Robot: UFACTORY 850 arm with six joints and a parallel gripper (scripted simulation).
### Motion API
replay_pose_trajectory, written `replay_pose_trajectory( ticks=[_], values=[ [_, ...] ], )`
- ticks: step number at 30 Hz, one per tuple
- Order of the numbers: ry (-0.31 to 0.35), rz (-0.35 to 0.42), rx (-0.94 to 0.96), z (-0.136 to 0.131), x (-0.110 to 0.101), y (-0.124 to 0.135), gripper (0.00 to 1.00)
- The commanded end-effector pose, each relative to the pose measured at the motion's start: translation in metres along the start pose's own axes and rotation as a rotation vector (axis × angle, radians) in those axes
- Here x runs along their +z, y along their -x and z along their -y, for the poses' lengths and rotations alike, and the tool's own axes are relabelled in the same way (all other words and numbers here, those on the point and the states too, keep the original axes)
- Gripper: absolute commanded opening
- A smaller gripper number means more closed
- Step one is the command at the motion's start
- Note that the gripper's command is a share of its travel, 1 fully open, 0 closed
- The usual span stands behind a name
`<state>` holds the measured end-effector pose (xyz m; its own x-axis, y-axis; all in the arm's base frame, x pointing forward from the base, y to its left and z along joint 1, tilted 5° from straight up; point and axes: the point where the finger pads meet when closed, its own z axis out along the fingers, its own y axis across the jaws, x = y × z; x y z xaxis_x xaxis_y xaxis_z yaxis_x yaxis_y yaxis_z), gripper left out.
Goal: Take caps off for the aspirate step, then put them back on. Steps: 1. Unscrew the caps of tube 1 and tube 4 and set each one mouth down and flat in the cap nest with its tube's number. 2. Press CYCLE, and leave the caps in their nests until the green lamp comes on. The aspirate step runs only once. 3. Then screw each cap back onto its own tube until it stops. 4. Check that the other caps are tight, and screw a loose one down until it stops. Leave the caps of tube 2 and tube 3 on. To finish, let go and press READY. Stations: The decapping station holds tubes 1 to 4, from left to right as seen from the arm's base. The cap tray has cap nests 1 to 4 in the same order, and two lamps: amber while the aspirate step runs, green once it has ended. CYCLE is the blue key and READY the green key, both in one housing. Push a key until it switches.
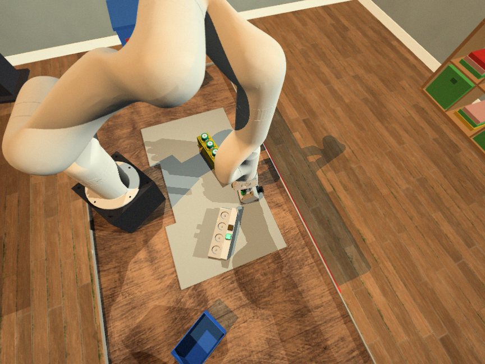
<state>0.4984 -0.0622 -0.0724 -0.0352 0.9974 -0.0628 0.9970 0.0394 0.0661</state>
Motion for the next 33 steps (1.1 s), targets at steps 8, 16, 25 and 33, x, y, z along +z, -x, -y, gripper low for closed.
replay_pose_trajectory(
  ticks=[8, 16, 25, 33],
  values=[
    [-0.011, 0.004, 0.0, -0.0008, 0.0128, 0.0003, 0.0],
    [-0.011, 0.004, 0.0, -0.0008, 0.0132, 0.0003, 0.0],
    [-0.011, 0.004, 0.0, -0.0009, 0.0154, 0.0003, 0.0],
    [-0.011, 0.004, 0.0, -0.0009, 0.0181, 0.0004, 0.0]
  ],
)
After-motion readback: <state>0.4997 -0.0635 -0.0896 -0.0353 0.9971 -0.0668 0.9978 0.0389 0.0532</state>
